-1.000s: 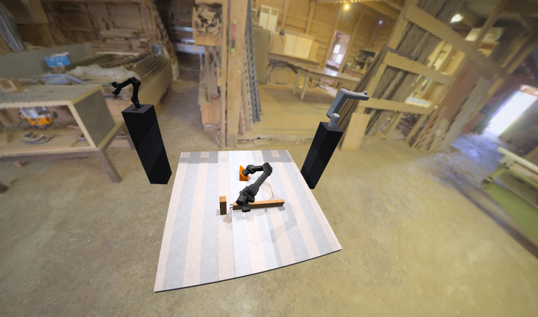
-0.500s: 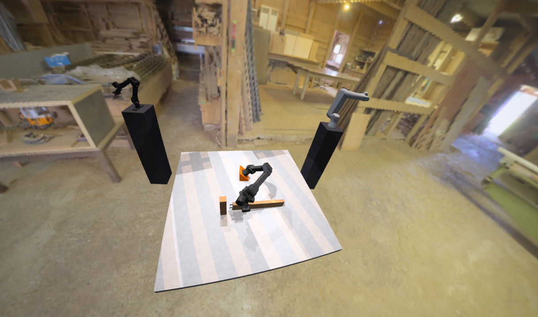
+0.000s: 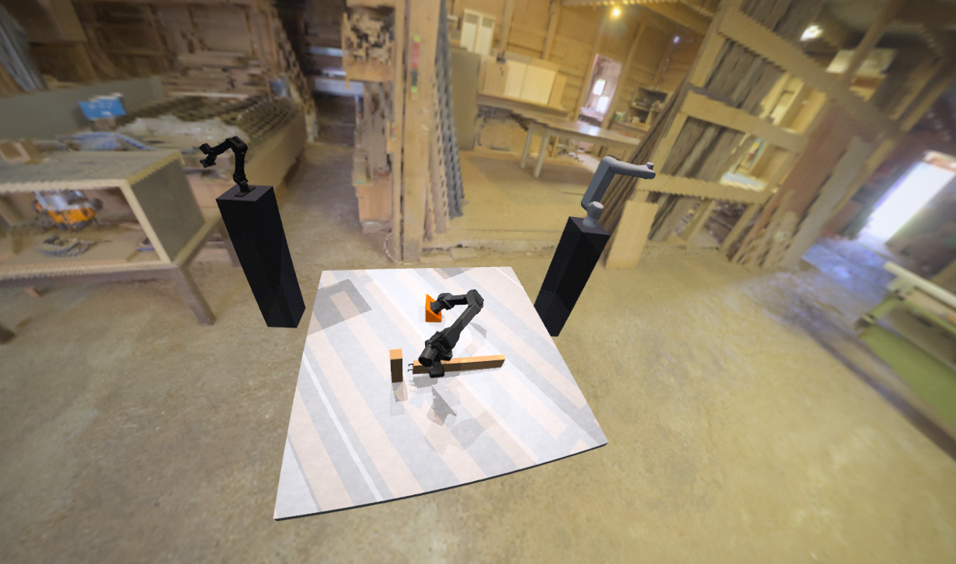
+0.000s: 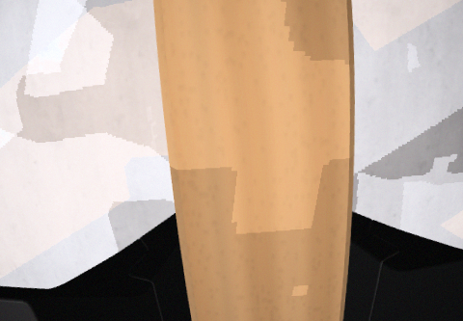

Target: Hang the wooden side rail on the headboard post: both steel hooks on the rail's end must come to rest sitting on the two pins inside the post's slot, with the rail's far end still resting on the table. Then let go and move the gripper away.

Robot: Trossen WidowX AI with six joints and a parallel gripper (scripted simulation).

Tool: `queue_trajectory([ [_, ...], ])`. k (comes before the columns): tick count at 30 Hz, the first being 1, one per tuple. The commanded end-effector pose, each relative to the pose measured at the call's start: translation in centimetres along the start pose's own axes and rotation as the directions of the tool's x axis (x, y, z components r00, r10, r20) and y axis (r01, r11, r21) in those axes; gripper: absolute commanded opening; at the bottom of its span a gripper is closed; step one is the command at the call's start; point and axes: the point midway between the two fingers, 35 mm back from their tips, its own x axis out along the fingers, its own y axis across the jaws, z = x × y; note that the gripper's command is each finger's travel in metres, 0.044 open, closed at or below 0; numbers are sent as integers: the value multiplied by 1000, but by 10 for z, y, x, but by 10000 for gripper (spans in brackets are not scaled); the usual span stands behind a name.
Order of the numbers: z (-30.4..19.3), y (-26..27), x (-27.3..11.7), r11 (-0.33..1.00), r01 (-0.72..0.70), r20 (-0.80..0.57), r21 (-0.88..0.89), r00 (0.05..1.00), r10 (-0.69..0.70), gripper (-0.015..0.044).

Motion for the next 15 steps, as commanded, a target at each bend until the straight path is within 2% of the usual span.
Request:
queue_trajectory([
  [1, -5, 0, -6, 1000, 12, -8, 3, 1000, -12, 0],
  [15, -6, 1, -5, 1000, 12, -8, 3, 1000, -12, 0],
])
